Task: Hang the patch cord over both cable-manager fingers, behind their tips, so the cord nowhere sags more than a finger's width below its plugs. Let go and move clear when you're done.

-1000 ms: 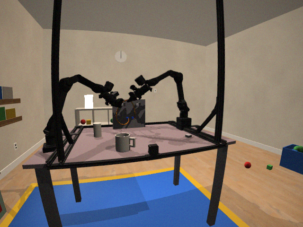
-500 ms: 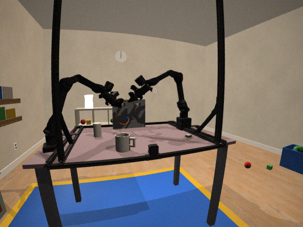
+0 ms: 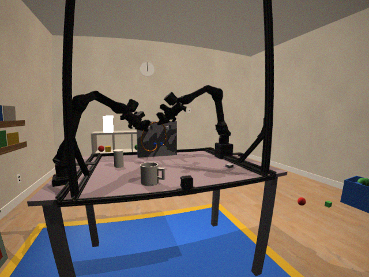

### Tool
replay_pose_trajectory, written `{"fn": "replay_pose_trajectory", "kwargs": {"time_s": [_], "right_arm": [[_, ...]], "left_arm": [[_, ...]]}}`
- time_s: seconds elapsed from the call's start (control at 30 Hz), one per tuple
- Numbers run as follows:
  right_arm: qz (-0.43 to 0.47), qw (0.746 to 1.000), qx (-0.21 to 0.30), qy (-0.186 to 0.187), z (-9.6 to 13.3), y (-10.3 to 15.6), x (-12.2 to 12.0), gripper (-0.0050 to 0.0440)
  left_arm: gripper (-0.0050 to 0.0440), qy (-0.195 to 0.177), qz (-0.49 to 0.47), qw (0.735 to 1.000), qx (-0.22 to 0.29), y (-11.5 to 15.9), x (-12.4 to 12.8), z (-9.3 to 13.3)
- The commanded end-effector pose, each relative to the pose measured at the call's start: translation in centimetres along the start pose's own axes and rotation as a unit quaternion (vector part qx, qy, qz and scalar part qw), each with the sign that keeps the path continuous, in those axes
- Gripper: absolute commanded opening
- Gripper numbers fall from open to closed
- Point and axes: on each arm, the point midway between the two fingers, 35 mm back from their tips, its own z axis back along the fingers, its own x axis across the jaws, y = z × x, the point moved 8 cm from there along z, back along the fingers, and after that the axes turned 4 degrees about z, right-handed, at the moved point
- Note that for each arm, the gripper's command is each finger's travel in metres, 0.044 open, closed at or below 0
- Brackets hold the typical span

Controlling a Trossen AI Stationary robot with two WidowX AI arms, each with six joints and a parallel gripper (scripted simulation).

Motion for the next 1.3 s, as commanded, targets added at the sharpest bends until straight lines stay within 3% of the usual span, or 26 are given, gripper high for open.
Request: {"fn": "replay_pose_trajectory", "kwargs": {"time_s": [0.0,0.5,1.27], "right_arm": [[-0.013,1.000,-0.006,0.003,0.4,-0.6,0.1,0.0025],[-0.047,0.998,-0.006,0.052,0.7,-0.2,-0.5,0.0025],[-0.075,0.992,-0.011,0.097,1.0,0.3,-1.2,0.0025]], "left_arm": [[0.0040,-0.003,-0.001,1.000,-0.012,-0.8,0.1,0.7],[0.0040,-0.003,-0.001,1.000,-0.012,-0.8,0.1,0.7],[0.0040,-0.003,-0.001,1.000,-0.012,-0.8,0.1,0.7]]}}
